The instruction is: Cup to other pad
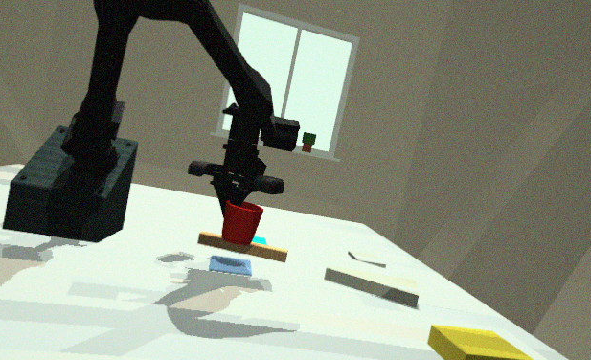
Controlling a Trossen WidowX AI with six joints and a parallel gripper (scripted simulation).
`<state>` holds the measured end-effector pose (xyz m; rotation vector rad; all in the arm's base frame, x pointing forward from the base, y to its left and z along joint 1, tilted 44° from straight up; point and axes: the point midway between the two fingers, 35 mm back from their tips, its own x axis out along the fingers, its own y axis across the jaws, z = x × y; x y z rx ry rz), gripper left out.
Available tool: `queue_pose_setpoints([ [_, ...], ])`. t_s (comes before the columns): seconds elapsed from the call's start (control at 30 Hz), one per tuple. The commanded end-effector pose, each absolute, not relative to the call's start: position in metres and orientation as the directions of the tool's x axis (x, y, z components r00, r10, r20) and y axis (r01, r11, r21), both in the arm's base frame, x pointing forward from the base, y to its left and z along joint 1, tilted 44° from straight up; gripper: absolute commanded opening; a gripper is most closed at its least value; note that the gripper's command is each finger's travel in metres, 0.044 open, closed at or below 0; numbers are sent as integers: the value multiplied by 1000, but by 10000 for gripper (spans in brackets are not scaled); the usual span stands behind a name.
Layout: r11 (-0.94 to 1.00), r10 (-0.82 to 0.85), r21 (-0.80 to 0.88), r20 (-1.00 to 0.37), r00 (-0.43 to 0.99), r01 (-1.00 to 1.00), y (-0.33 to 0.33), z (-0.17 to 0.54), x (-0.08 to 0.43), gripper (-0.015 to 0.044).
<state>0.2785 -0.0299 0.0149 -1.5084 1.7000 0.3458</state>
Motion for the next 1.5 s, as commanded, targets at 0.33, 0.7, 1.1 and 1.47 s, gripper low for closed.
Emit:
queue_pose_setpoints([
  [0.33, 244, -696, -304, -716, 52, -921, -30, 15, 278, 0],
  [0.7, 248, -694, -304, -718, 50, -920, -18, 4, 281, 0],
  [1.1, 251, -692, -304, -720, 49, -919, 0, -12, 284, 0],
  [1.47, 252, -691, -304, -721, 49, -919, 18, -27, 287, 0],
])
